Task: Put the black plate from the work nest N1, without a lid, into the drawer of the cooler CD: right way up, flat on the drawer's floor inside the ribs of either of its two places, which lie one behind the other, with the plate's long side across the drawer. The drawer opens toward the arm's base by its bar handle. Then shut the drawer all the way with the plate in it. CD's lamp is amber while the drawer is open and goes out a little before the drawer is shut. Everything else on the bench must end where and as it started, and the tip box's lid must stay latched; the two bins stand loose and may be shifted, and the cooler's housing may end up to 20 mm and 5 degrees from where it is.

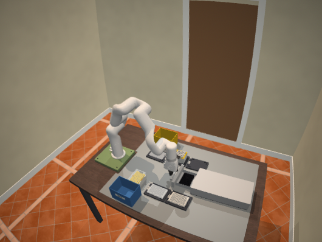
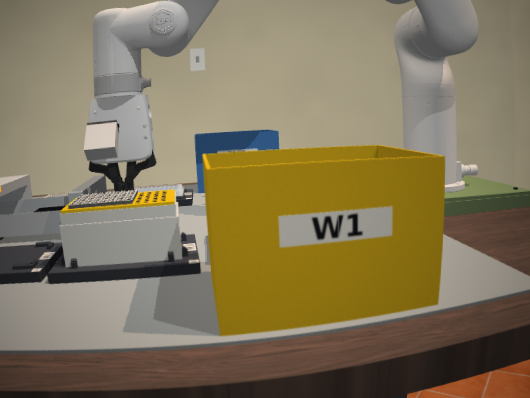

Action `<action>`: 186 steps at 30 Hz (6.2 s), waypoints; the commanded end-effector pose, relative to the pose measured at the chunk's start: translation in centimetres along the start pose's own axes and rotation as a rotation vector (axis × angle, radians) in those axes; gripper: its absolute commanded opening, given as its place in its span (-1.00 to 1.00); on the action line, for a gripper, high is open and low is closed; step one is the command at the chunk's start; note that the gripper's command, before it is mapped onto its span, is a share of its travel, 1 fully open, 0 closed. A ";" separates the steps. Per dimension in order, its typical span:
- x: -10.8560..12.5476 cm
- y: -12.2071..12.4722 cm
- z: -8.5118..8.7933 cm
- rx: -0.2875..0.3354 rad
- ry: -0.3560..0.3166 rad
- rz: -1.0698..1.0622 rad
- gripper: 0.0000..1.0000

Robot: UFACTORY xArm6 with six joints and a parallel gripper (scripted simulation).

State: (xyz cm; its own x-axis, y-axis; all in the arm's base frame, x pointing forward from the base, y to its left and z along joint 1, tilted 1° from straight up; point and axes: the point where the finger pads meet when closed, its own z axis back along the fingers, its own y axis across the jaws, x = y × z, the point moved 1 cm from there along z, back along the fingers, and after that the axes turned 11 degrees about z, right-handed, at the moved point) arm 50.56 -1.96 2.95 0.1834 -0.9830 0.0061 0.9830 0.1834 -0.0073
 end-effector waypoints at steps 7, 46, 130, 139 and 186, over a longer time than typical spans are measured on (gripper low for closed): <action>0.2 1.2 0.2 0.004 -0.001 0.000 -1.00; 1.2 6.3 0.2 0.005 -0.001 0.000 -1.00; 2.6 13.4 0.3 0.005 -0.001 0.000 -1.00; 2.6 13.4 0.3 0.005 -0.001 0.000 -1.00; 1.5 7.5 0.2 0.005 -0.001 0.000 -1.00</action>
State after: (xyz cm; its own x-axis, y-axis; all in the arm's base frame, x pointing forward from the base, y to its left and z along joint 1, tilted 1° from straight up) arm 58.67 -2.02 2.88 0.1834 -0.9830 0.0058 0.9830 0.1833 -0.0088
